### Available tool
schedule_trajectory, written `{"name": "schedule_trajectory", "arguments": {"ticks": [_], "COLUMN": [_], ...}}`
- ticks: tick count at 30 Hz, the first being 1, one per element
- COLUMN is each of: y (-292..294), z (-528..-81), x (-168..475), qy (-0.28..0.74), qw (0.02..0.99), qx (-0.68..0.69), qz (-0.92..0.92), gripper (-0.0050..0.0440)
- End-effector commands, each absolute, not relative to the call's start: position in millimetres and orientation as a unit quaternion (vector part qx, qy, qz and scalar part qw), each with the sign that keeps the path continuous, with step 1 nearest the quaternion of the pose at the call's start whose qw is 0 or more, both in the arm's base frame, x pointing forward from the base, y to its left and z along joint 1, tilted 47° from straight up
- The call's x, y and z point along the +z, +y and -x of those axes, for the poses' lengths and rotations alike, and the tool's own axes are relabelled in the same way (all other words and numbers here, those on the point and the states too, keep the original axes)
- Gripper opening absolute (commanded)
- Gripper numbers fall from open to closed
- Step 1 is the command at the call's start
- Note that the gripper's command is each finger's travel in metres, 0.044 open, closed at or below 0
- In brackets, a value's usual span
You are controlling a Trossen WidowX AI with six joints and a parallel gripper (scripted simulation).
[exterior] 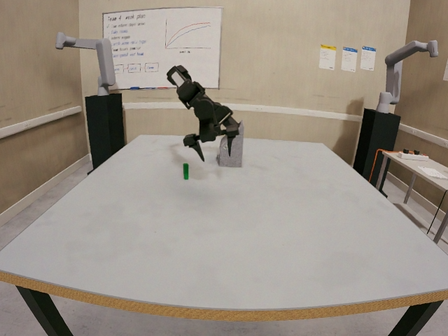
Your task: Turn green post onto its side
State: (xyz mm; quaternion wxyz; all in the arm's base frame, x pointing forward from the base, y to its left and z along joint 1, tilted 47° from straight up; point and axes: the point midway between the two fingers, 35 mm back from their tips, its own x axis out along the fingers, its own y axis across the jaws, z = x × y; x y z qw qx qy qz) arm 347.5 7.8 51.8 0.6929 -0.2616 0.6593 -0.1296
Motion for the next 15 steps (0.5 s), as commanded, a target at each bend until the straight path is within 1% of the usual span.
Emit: {"name": "schedule_trajectory", "arguments": {"ticks": [1,2,6,7,10,12,15], "y": [-16,-16,-65,-65,-92,-103,-110], "z": [-343,-343,-325,-325,-315,-311,-308], "x": [62,62,75,75,82,85,87], "qy": [0.693,0.693,0.748,0.749,0.770,0.776,0.780], "qw": [0.636,0.636,0.508,0.506,0.431,0.401,0.379], "qx": [-0.149,-0.149,-0.169,-0.169,-0.181,-0.184,-0.186], "qz": [0.305,0.305,0.392,0.393,0.434,0.450,0.462], "gripper": [0.0440,0.0440,0.0440,0.0440,0.0440,0.0440,0.0440]}}
